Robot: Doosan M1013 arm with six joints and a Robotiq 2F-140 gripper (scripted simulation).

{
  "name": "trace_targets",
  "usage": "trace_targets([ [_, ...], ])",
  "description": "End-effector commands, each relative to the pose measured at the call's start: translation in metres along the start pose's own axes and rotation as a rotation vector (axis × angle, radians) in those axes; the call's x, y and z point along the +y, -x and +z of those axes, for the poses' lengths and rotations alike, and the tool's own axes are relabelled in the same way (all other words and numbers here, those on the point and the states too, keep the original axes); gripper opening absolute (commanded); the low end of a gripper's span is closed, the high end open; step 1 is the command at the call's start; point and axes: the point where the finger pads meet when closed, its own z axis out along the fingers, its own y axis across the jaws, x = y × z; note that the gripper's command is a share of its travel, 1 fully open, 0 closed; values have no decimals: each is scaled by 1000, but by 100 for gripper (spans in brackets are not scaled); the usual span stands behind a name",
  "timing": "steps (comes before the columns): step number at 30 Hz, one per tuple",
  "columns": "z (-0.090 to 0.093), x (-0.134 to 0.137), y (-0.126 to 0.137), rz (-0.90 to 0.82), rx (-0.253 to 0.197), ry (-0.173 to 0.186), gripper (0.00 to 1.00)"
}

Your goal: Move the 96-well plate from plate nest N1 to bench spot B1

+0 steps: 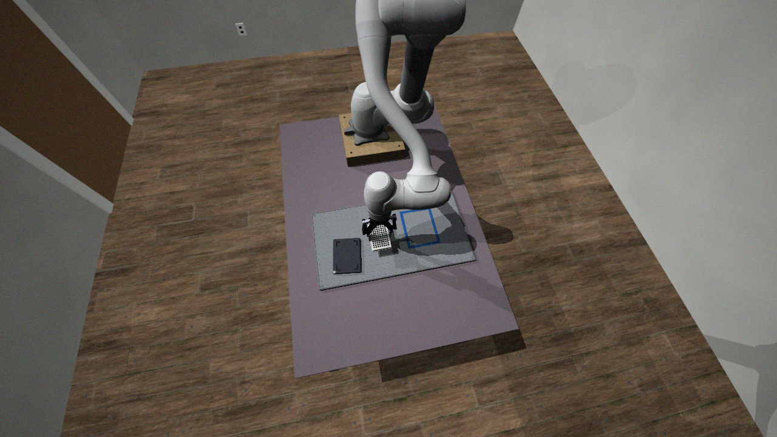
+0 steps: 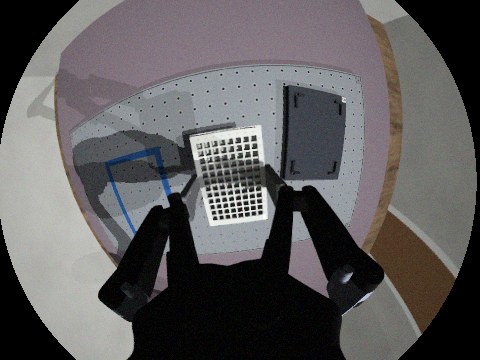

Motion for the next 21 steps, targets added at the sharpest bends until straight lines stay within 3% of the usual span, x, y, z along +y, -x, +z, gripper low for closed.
trace_targets([
  [1, -2, -8, 1, 6, 8, -3, 0],
  [21, 0, -66, 14, 6, 8, -3, 0],
])
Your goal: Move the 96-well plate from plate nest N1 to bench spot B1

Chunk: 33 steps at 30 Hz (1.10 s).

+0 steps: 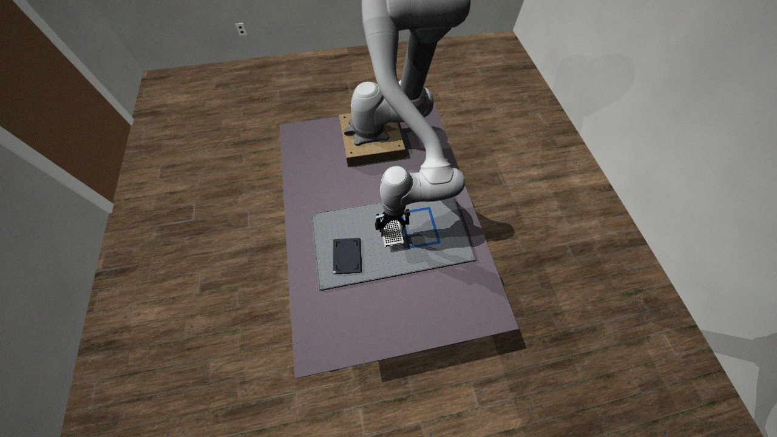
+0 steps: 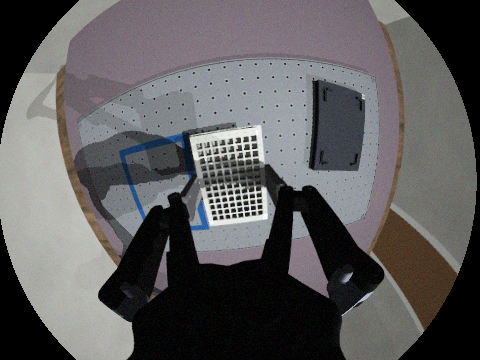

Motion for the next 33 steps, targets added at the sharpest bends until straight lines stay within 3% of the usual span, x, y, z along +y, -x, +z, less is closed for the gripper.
trace_targets([
  [1, -2, -13, 2, 6, 7, -4, 0],
  [33, 1, -104, 22, 6, 7, -4, 0],
])
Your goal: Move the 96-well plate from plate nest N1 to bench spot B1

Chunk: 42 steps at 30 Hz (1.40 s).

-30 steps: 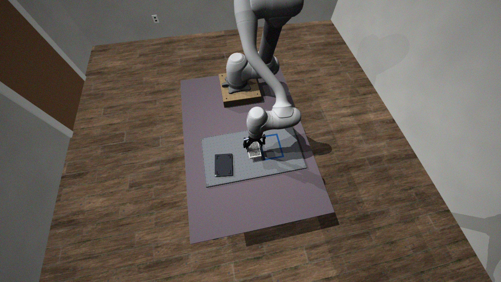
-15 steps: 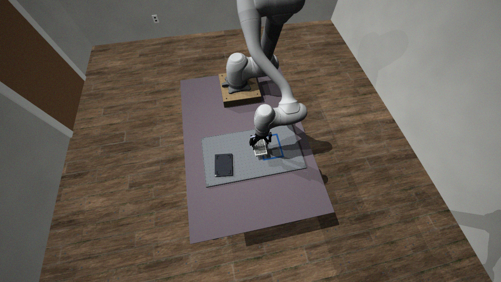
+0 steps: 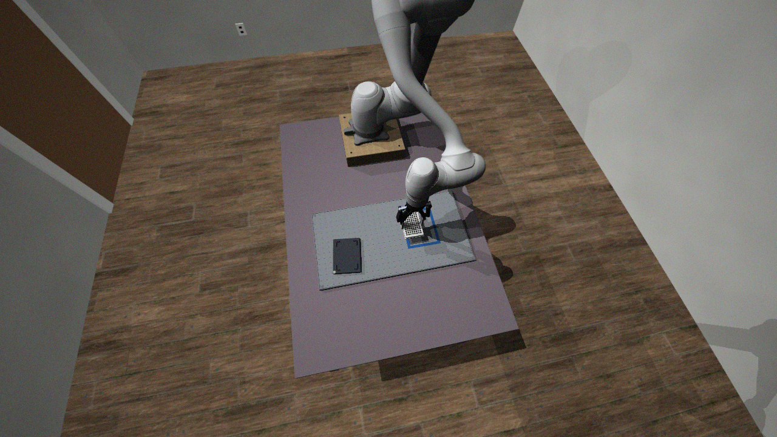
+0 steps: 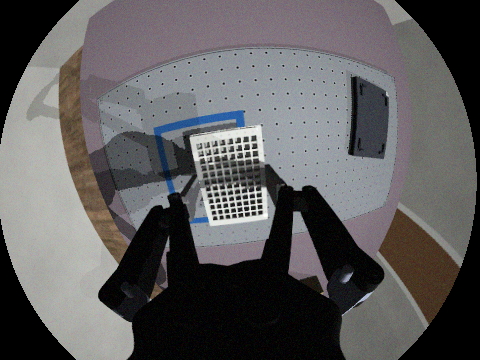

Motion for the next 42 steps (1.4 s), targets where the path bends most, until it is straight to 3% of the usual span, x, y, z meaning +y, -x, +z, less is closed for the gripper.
trace_targets([
  [1, -2, -12, 2, 6, 6, -4, 0],
  [12, -1, -48, 10, 6, 6, -4, 0],
  [42, -1, -50, 9, 6, 6, -4, 0],
])
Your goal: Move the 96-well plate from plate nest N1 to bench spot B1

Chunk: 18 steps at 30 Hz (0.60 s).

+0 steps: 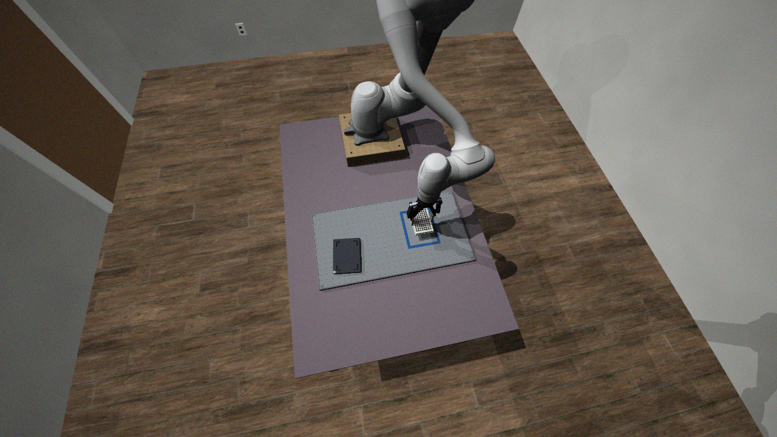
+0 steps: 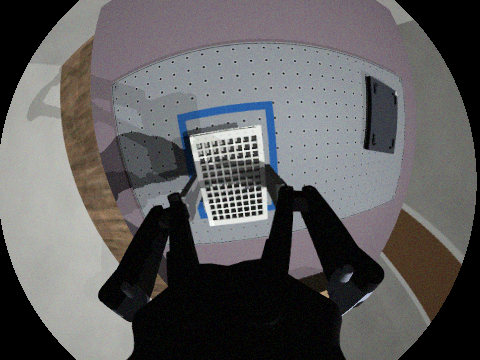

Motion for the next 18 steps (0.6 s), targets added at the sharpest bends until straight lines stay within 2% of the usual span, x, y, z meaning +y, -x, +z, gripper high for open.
trace_targets([
  [1, -1, -2, -2, 5, 5, -5, 0],
  [11, -1, -3, -2, 5, 5, -5, 0],
  [18, 10, -3, -3, 5, 5, -5, 0],
])
